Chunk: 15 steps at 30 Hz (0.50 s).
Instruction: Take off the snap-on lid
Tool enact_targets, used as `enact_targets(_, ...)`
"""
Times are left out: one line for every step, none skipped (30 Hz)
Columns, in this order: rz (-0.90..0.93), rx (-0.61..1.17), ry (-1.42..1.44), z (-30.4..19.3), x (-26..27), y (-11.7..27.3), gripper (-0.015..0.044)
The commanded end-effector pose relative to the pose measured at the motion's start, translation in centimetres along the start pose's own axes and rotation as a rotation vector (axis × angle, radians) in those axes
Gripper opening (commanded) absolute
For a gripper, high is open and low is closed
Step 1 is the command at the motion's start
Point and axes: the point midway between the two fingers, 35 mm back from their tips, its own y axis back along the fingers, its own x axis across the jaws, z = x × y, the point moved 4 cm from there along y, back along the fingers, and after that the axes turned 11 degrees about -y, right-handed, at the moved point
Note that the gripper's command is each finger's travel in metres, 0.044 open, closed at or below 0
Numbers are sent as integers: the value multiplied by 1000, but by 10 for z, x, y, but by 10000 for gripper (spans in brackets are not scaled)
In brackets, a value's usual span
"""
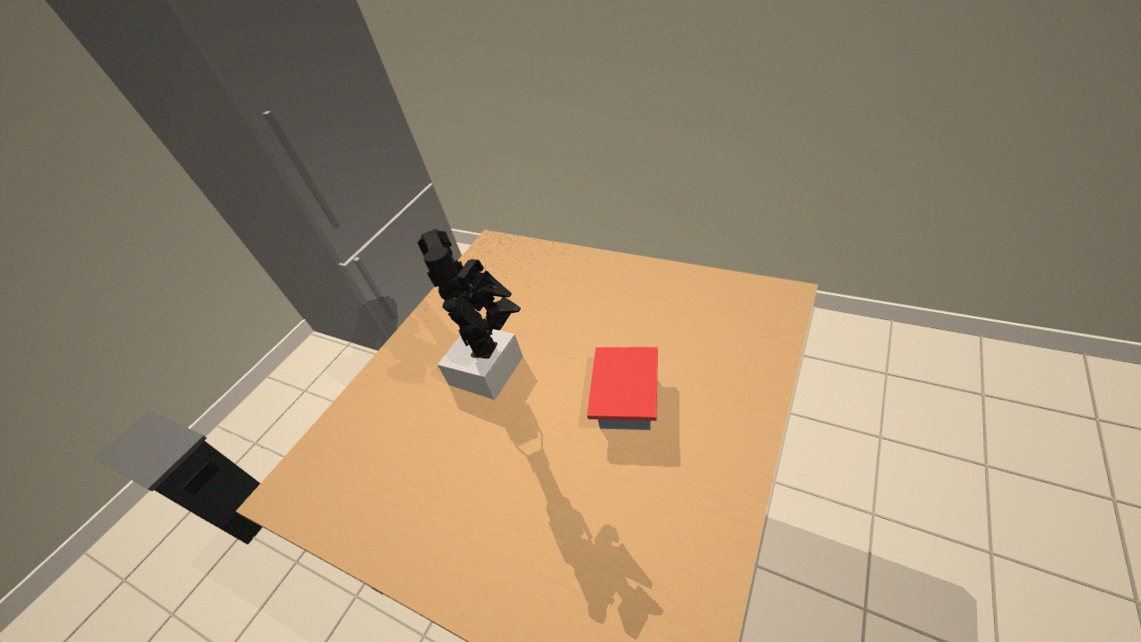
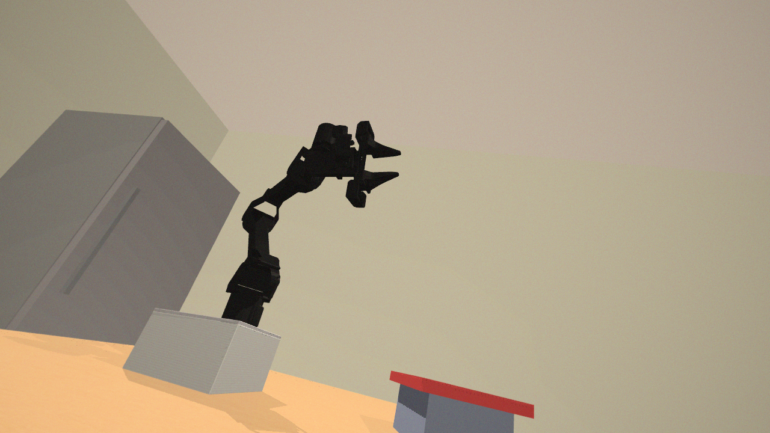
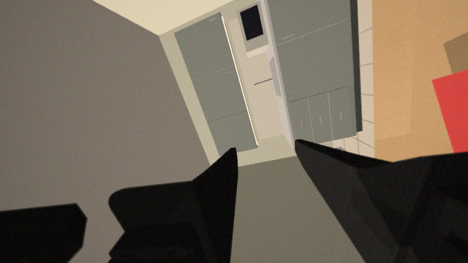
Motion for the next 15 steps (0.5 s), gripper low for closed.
enact_targets(-155,-2,21,11,-48,-23,235)
enact_targets(-202,1,29,13,-62,-28,235)
enact_targets(-250,6,39,14,-77,-33,235)
enact_targets(-298,11,50,14,-92,-37,235)
enact_targets(-347,18,63,15,-107,-41,235)
enact_targets(-391,26,76,15,-120,-43,235)
enact_targets(-437,34,90,14,-135,-45,235)
enact_targets(-445,36,92,14,-137,-45,235)
enact_targets(-468,41,100,14,-144,-46,235)
enact_targets(-507,50,113,13,-156,-46,235)
enact_targets(-557,62,131,12,-171,-47,235)
enact_targets(-608,76,151,10,-186,-46,235)
enact_targets(-660,92,172,9,-201,-44,235)
enact_targets(-711,108,194,7,-216,-42,235)
enact_targets(-763,127,217,5,-230,-39,235)
